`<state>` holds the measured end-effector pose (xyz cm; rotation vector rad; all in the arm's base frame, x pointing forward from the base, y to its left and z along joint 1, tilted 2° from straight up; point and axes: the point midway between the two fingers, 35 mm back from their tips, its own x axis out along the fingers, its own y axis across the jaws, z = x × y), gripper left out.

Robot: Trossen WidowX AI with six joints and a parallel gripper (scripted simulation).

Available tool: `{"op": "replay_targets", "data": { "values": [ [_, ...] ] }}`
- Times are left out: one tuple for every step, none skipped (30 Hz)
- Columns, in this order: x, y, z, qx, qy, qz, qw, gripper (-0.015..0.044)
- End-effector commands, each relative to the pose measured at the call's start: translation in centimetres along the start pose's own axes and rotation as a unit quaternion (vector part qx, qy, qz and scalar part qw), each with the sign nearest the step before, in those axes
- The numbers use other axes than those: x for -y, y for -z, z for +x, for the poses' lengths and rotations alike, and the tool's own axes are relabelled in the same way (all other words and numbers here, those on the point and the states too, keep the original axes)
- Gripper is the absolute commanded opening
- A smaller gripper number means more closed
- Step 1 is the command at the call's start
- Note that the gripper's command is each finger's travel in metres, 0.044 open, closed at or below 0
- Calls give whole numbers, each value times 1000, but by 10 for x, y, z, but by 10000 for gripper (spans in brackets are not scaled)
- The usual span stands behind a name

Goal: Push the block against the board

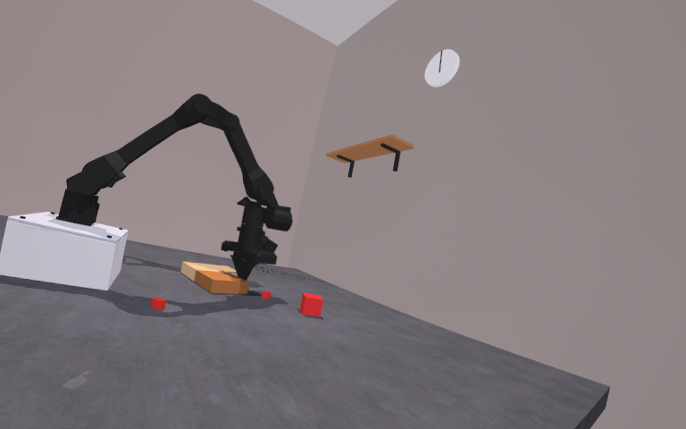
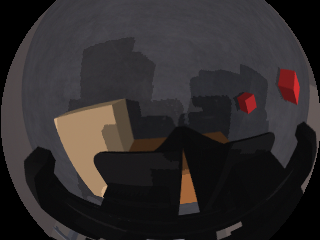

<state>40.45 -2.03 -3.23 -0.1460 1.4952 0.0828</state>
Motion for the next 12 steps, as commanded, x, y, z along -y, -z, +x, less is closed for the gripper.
{"op": "replay_targets", "data": {
  "values": [
    [-1, 8, 5, -12, -2, -2, 1000, 0],
    [-1, 7, 5, -12, -2, -2, 1000, 0],
    [-1, 5, 5, -12, -2, -2, 1000, 0],
    [-1, 4, 5, -12, -1, -2, 1000, 0],
    [-1, 2, 5, -12, -1, -2, 1000, 0],
    [-1, 0, 5, -12, -1, -2, 1000, 0],
    [-1, -1, 5, -12, -1, -2, 1000, 0],
    [-1, -3, 5, -12, -1, -2, 1000, 0],
    [0, -5, 5, -12, -1, -2, 1000, 0],
    [0, -6, 5, -12, -1, -2, 1000, 0],
    [0, -8, 5, -12, -1, -2, 1000, 0],
    [0, -10, 5, -12, -1, -2, 1000, 0]
  ]
}}
